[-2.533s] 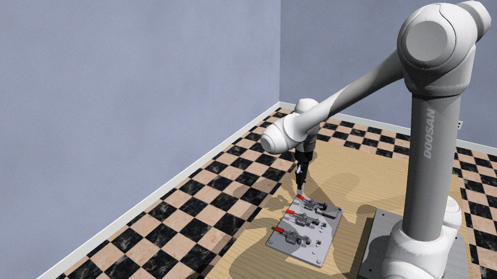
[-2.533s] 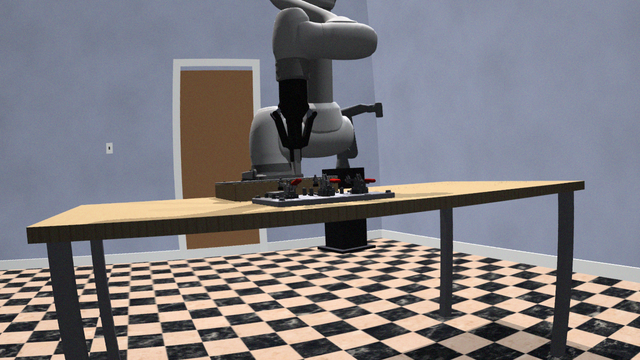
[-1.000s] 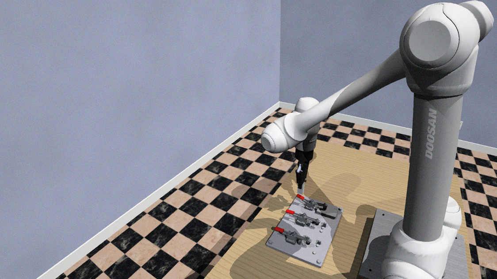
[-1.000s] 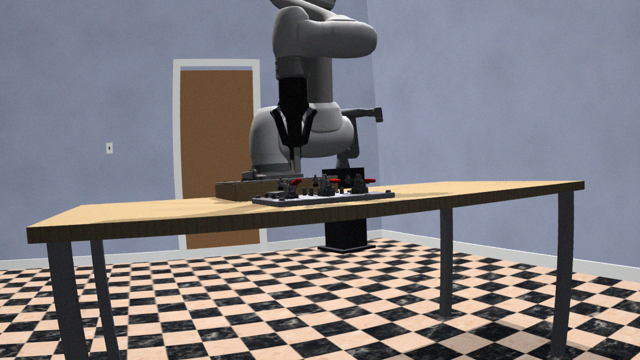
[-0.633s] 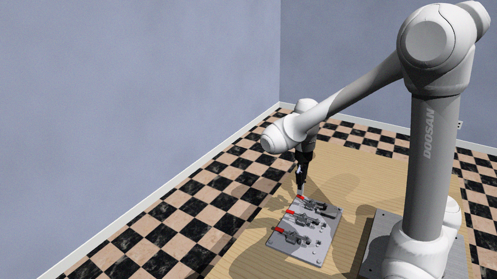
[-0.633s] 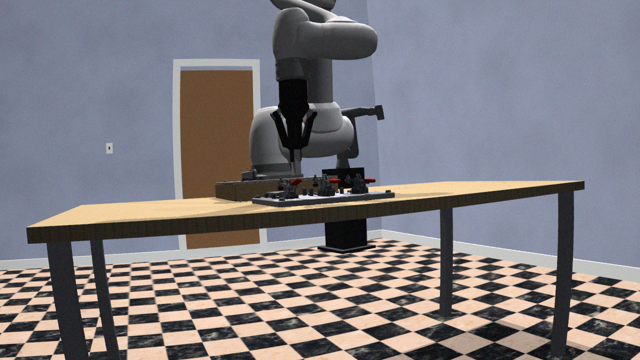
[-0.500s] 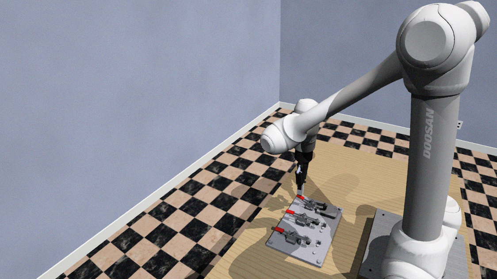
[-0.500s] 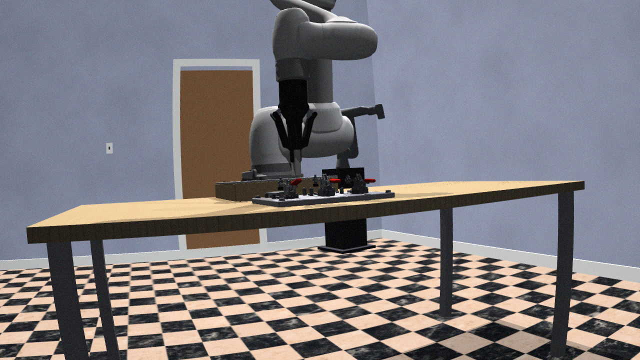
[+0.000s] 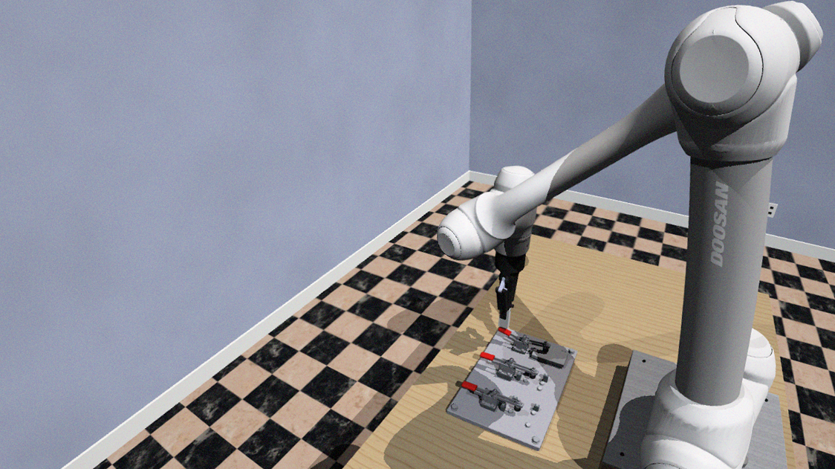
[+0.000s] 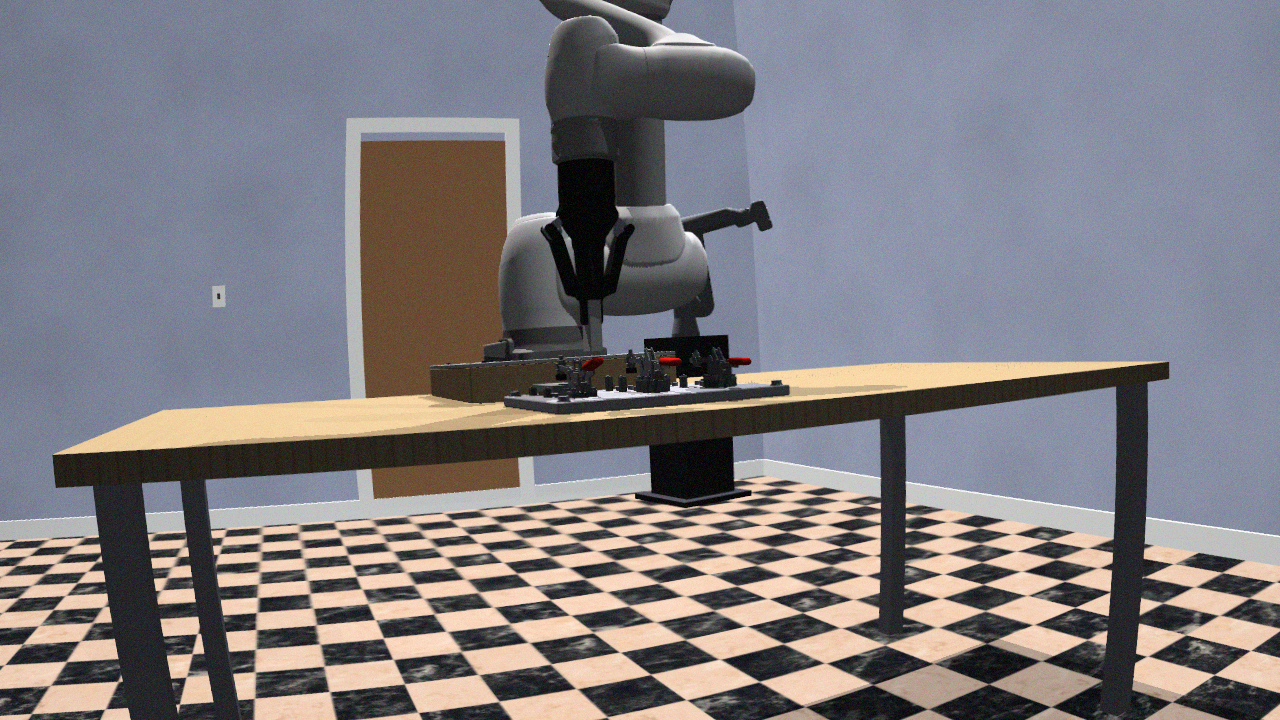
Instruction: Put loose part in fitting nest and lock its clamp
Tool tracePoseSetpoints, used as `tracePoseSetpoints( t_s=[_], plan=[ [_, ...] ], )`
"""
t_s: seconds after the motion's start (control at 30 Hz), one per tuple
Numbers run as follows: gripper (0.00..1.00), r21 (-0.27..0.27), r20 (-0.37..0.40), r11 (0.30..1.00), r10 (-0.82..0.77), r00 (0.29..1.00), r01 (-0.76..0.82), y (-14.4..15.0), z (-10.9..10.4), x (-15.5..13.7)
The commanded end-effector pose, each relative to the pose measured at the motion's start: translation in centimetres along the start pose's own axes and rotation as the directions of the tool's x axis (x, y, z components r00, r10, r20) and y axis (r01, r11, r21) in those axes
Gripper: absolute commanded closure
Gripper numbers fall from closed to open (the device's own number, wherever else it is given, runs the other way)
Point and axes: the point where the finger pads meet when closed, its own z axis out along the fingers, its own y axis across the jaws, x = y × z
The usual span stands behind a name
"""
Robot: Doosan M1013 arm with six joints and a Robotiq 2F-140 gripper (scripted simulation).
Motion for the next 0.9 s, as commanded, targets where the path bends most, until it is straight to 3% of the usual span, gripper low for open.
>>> tracePoseSetpoints(
  t_s=[0.0, 0.87],
  plan=[
    [0.90, 0.002, -0.004, 1.000, 0.002, 1.000, -0.002, -0.12, 0.14, 0.14],
    [0.90, 0.002, -0.004, 1.000, 0.002, 1.000, -0.002, -0.20, 0.55, 0.12]
  ],
)
